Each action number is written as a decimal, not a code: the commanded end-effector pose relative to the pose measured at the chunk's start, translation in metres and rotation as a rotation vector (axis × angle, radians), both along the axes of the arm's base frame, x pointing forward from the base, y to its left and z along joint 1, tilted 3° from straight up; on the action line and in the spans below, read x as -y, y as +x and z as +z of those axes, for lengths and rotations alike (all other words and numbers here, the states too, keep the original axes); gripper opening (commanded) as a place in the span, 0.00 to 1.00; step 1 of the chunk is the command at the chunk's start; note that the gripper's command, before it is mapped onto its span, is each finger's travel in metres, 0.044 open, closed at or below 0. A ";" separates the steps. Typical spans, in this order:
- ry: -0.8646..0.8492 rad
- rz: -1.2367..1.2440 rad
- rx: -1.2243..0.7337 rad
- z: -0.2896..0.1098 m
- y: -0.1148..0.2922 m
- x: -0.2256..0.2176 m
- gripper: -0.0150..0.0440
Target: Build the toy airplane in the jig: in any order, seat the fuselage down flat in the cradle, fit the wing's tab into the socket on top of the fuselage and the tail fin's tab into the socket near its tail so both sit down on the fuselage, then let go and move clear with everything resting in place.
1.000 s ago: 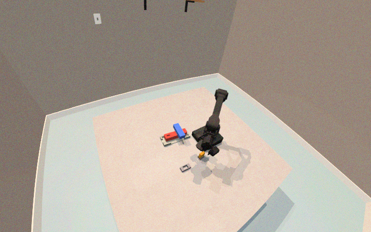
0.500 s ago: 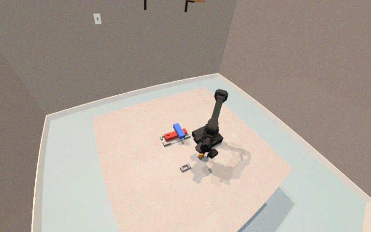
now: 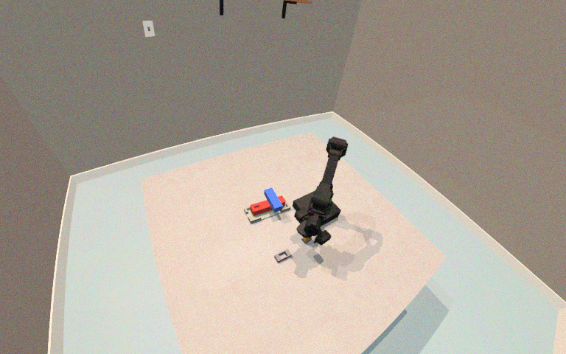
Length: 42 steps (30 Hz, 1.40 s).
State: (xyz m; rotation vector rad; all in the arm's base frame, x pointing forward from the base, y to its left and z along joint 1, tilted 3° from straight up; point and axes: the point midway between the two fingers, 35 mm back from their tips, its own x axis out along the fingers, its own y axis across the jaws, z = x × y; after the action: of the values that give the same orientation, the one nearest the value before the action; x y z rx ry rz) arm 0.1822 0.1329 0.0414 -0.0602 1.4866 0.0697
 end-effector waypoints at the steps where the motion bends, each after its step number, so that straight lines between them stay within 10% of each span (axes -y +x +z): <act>1: -0.015 0.004 -0.009 -0.009 -0.001 0.002 1.00; 14: -0.015 0.004 -0.009 -0.027 -0.001 0.004 1.00; 28: -0.015 0.004 -0.009 -0.027 -0.001 0.004 0.38; 42: -0.026 0.002 -0.011 -0.016 0.000 0.004 0.25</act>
State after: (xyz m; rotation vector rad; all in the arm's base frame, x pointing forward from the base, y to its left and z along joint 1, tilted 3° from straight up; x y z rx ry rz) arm 0.1796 0.1286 0.0178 -0.0767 1.5079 0.0540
